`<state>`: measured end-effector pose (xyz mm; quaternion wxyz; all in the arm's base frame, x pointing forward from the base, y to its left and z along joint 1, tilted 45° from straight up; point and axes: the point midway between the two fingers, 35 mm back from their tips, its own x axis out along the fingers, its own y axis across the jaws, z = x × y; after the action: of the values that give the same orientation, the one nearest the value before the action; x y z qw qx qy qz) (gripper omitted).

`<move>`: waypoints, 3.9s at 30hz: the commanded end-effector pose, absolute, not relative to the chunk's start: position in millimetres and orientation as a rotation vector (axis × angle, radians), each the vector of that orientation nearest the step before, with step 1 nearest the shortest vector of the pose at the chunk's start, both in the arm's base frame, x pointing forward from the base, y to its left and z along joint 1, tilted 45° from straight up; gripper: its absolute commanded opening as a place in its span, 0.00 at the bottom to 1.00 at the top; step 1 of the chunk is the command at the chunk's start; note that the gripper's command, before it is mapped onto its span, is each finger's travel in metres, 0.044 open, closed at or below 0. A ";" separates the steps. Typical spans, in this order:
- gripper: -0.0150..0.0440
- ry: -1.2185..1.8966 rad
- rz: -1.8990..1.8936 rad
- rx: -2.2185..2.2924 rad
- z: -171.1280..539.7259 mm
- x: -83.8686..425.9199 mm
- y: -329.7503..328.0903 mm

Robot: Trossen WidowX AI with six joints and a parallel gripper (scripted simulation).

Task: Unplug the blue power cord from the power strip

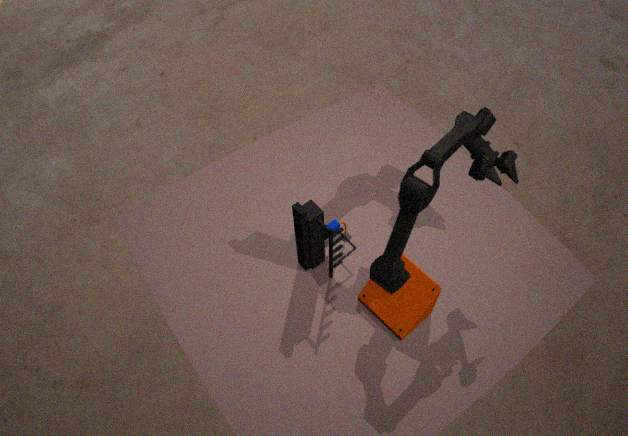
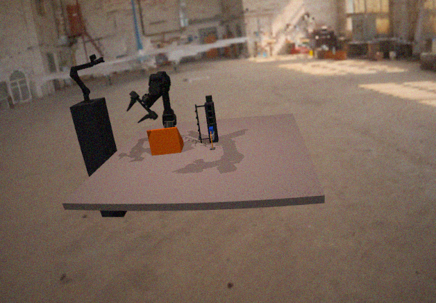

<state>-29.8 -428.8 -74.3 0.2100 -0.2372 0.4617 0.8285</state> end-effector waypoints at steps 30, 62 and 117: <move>0.53 -1.622 2.024 -2.178 -41.5 256.3 -153.6; 0.53 -2.603 1.023 -2.435 5.5 275.0 -14.8; 0.26 -2.610 1.019 -2.439 20.4 273.6 14.6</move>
<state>272.9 14.7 20.2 0.2818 0.6292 0.6743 -0.2647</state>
